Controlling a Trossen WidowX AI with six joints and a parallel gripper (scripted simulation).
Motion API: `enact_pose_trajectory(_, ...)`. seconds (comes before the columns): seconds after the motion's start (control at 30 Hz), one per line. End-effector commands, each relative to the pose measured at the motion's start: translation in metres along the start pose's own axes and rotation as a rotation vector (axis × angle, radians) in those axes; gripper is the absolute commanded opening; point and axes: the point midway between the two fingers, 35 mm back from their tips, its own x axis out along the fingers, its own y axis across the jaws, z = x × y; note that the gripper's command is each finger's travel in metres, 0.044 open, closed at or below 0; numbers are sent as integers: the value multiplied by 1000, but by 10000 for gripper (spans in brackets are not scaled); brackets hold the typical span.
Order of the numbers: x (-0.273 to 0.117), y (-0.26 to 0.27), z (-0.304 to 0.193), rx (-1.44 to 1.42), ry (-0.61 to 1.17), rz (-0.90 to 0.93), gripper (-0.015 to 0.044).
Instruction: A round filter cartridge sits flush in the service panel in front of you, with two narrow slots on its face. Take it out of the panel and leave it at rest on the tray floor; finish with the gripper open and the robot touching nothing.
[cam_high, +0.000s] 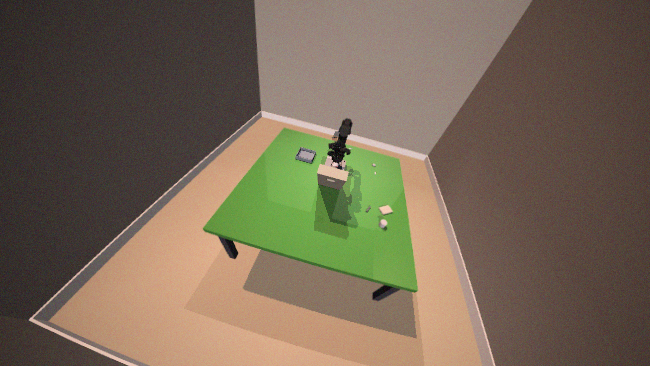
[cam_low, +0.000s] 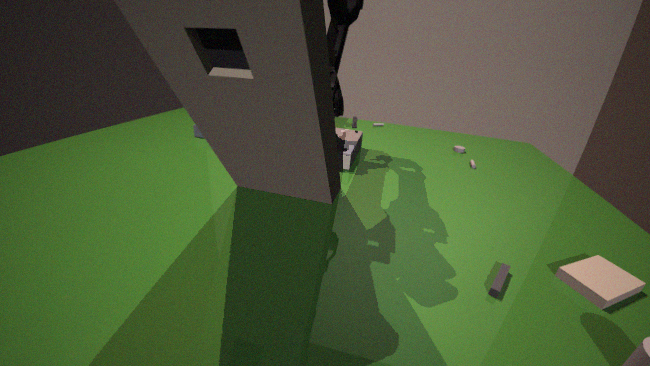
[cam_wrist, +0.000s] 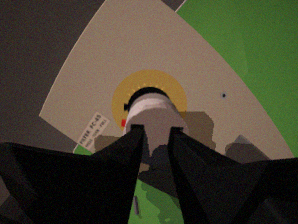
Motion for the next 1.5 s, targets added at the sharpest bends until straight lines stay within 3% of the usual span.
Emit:
enact_pose_trajectory(0.0, -10, 2, 1, -9, -2, 10, 0)
enact_pose_trajectory(0.83, 1, -63, -41, -9, -1, 7, 0)
enact_pose_trajectory(0.97, 1, -60, -39, -4, 3, -5, 97)
enact_pose_trajectory(1.33, 0, -62, -41, -9, -1, 7, 97)
enact_pose_trajectory(1.47, -6, -30, -20, -9, -2, 8, 97)
